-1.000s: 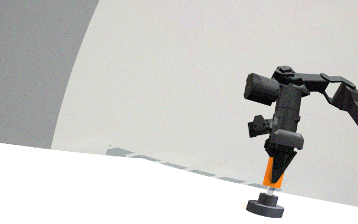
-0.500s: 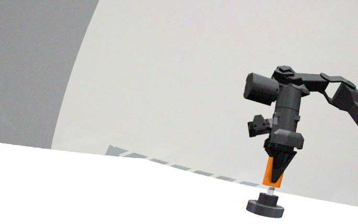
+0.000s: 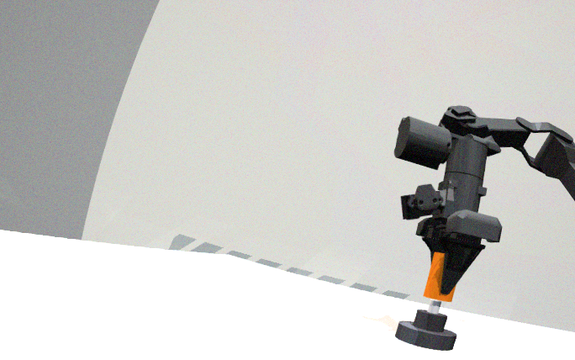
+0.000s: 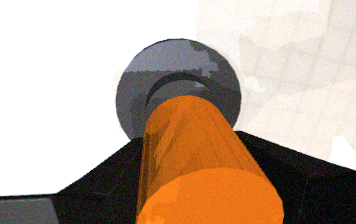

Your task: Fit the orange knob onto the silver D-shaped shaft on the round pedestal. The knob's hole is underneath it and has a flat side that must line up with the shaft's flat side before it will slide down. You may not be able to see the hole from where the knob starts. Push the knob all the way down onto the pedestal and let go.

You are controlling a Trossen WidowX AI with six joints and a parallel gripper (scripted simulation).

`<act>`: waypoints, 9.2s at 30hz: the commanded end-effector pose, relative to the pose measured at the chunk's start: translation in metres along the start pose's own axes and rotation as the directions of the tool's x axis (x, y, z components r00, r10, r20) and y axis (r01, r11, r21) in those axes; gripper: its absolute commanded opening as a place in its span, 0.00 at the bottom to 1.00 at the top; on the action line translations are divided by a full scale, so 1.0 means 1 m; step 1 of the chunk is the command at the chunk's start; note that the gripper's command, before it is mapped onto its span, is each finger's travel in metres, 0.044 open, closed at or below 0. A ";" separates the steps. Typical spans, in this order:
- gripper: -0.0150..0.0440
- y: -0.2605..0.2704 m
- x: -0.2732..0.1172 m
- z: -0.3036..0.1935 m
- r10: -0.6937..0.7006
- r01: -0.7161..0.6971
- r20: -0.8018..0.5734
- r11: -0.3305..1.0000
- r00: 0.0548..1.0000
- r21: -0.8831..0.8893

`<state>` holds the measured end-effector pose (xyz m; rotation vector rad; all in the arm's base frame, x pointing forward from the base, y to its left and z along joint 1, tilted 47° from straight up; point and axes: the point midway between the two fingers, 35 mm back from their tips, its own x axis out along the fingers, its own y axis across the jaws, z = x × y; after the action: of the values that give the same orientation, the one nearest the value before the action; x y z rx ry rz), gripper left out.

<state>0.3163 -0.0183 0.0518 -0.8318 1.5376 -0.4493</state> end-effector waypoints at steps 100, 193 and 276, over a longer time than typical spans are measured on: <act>0.25 -0.001 -0.003 0.002 0.000 -0.001 -0.001 0.849 1.000 -0.528; 0.25 -0.003 -0.002 0.006 0.000 -0.001 -0.001 0.659 1.000 -0.752; 0.25 -0.003 -0.003 0.003 0.000 -0.001 -0.001 0.091 1.000 -0.996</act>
<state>0.3220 -0.0182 0.0547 -1.8574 1.7447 0.7858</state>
